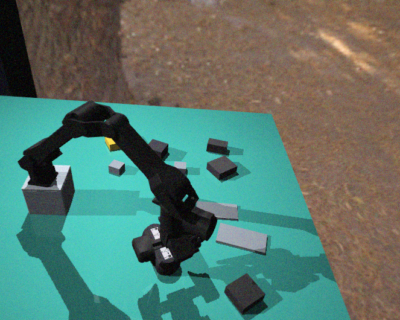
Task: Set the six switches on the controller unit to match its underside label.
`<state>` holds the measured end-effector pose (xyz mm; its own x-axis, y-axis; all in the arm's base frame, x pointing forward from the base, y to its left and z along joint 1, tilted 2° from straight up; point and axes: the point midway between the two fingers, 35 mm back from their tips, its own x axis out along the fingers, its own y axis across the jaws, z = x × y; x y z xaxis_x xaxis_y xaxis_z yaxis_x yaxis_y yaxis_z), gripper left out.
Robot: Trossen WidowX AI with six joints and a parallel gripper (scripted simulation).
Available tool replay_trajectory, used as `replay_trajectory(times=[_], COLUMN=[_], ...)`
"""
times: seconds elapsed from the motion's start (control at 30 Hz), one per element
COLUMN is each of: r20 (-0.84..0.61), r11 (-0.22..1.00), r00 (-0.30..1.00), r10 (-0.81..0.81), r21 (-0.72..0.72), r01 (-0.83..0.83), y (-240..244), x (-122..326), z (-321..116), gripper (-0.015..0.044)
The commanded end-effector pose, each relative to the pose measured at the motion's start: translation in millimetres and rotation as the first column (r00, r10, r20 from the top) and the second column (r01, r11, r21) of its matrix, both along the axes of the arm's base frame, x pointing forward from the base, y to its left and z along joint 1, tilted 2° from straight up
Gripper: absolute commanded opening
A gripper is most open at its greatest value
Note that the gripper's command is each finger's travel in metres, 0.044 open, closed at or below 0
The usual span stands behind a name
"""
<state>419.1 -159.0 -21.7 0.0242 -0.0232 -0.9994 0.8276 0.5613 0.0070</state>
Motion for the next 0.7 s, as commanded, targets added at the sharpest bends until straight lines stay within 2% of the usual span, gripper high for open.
replay_trajectory(times=[0.0, 0.37, 0.47, 0.67], r20=[-0.016, -0.016, -0.016, -0.016], r11=[1.0, 1.0, 1.0, 1.0], r00=[1.0, 1.0, 1.0, 1.0], r10=[-0.004, -0.005, -0.005, -0.005], r21=[0.002, 0.002, 0.002, 0.002], r01=[0.004, 0.005, 0.005, 0.005], y=[0, 0, 0, 0], x=[-3, -4, -4, -4], z=[-12, -26, -26, -26], gripper=[0.044, 0.044, 0.0361, 0.0326])
